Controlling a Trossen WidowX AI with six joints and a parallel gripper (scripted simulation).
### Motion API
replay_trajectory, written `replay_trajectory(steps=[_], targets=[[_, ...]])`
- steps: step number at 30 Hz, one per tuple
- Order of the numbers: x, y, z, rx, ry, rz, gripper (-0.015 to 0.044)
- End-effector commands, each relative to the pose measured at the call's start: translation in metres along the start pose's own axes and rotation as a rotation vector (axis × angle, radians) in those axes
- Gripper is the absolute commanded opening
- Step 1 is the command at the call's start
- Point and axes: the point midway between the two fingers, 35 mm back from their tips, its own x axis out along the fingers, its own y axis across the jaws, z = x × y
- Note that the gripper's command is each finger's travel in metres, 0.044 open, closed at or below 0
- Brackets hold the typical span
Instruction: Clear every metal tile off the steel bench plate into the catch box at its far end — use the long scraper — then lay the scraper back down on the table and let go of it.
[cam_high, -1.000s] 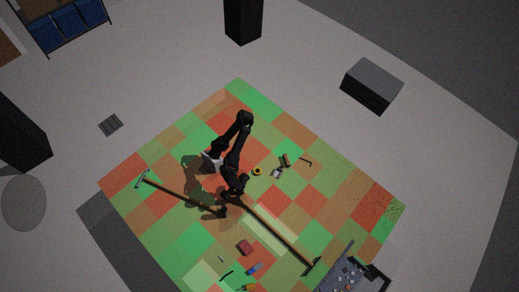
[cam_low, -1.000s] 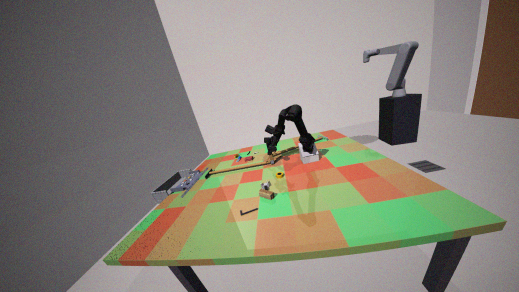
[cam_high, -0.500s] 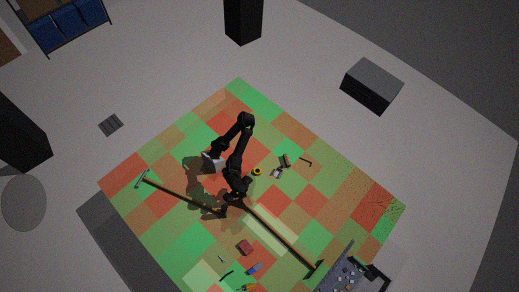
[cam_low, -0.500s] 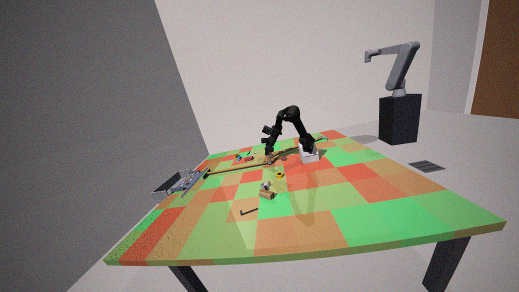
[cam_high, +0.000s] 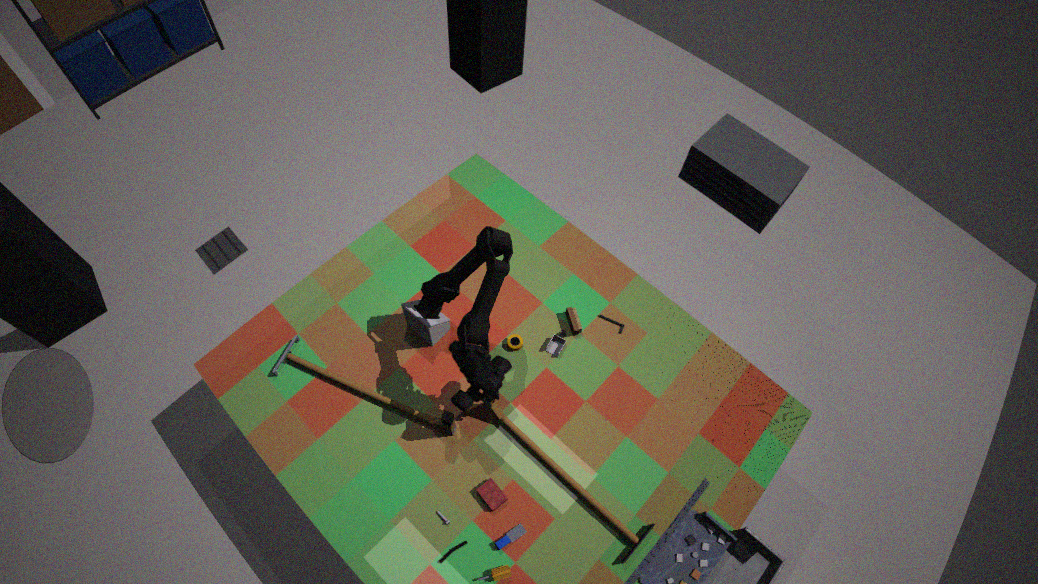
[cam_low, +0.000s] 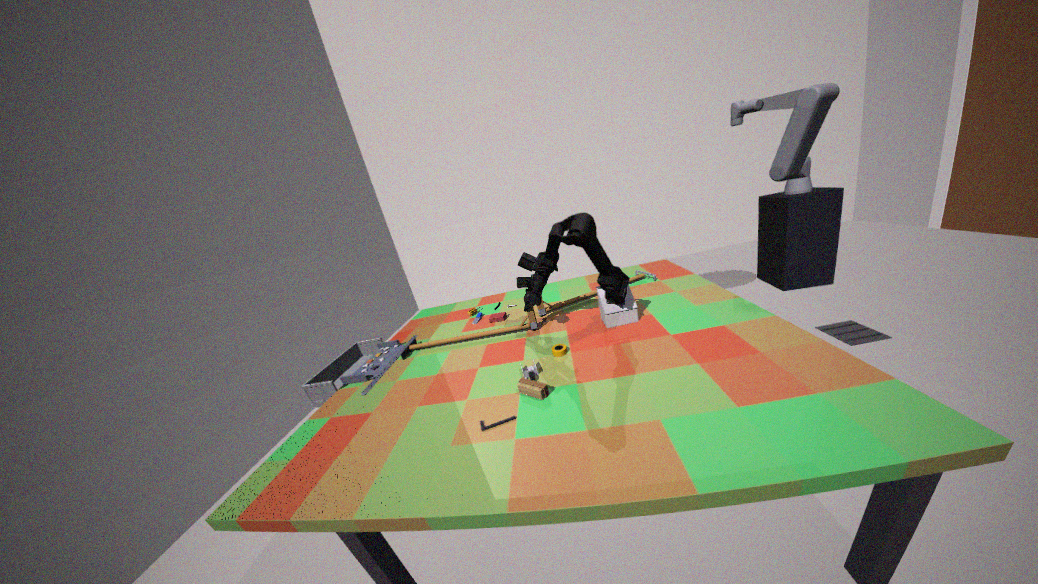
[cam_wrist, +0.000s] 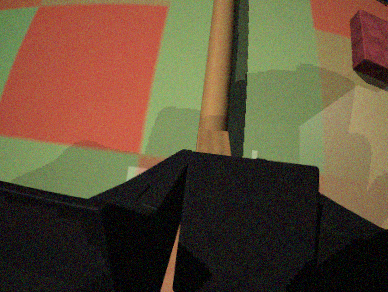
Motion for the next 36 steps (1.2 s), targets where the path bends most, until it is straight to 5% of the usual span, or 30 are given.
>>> replay_trajectory(steps=[1,36], targets=[[0.003,0.0,0.01,-0.006,-0.012,-0.005,0.0],[0.036,0.014,0.049,-0.003,-0.021,0.003,0.0]])
